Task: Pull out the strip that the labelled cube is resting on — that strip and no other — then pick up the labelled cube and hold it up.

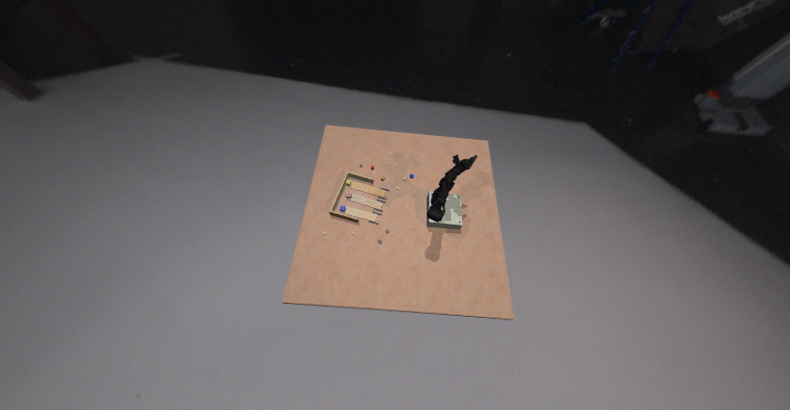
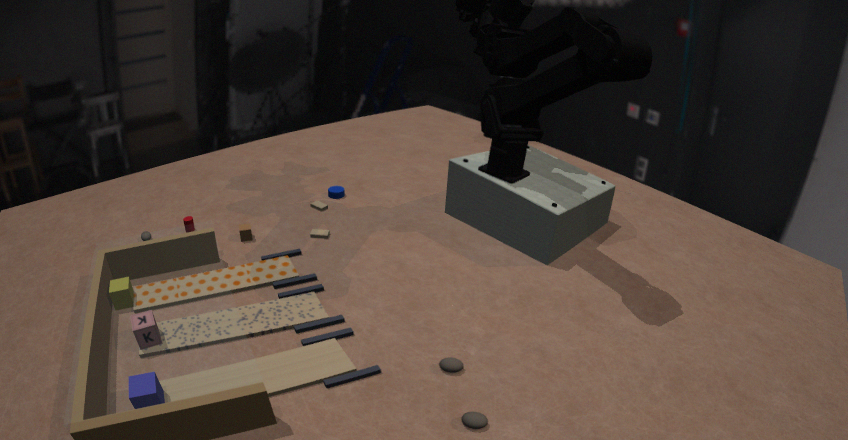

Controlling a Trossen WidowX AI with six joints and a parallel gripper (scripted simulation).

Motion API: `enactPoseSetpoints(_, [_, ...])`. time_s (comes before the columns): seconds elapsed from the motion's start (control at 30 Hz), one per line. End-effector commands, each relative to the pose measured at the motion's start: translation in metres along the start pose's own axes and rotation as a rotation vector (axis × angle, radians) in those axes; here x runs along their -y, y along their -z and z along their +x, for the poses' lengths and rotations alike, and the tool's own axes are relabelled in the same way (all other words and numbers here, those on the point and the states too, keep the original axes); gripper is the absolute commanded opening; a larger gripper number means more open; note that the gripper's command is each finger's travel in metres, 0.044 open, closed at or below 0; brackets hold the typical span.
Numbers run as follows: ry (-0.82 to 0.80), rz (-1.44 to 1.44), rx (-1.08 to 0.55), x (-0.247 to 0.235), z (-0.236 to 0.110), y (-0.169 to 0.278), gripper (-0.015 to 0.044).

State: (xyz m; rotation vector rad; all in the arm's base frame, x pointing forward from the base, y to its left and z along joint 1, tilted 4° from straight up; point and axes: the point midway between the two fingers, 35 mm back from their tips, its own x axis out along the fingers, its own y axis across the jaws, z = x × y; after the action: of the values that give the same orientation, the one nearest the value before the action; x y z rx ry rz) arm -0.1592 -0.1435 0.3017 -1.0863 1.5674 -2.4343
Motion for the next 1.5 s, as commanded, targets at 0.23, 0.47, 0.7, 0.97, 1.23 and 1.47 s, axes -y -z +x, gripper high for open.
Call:
enactPoseSetpoints(0.23, [-0.203,0.22,0.274,-0.028,-0.008,-0.072,0.04])
enactPoseSetpoints(0.47, [-0.554,0.516,0.603,-0.051,-0.063,-0.168,0.04])
enactPoseSetpoints(0.7, [-0.98,0.732,0.867,-0.05,-0.156,-0.237,0.04])
enactPoseSetpoints(0.97, [-1.538,0.809,1.081,-0.023,-0.288,-0.263,0.04])
enactPoseSetpoints(1.23, [-2.105,0.635,1.168,0.02,-0.415,-0.225,0.04])
enactPoseSetpoints(1.47, [-2.432,0.357,1.141,0.05,-0.484,-0.165,0.04])
